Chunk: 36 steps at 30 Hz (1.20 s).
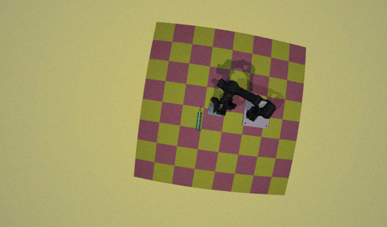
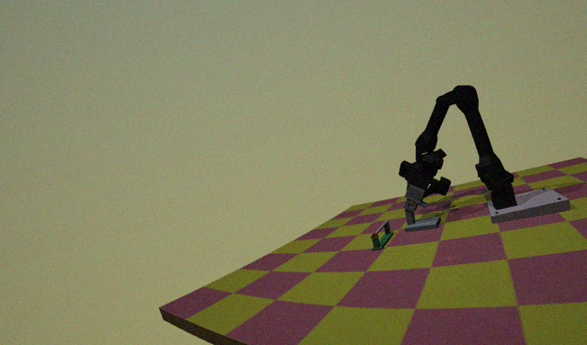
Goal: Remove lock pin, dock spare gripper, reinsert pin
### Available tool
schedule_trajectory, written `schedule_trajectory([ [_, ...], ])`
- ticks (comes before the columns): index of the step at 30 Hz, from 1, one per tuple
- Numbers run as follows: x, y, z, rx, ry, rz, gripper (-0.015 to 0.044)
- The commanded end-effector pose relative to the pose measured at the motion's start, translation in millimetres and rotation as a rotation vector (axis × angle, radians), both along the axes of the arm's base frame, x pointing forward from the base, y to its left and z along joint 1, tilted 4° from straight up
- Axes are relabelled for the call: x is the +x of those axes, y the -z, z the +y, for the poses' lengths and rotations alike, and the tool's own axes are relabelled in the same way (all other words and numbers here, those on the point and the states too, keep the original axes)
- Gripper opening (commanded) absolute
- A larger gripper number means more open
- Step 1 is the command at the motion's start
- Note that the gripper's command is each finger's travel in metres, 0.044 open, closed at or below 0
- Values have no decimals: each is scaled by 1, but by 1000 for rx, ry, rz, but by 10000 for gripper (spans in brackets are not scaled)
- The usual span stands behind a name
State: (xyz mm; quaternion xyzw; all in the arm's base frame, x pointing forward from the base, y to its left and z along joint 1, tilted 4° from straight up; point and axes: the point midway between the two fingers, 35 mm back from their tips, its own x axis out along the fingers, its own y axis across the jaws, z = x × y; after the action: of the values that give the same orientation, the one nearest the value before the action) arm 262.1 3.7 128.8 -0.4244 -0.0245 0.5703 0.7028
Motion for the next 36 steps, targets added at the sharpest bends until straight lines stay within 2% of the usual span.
schedule_trajectory([
  [1,0,0,0,-2,-1,-3,0],
  [3,0,0,0,-2,-1,-3,0],
  [20,0,0,0,-2,-1,-3,440],
  [36,-23,-28,3,14,6,13,440],
])
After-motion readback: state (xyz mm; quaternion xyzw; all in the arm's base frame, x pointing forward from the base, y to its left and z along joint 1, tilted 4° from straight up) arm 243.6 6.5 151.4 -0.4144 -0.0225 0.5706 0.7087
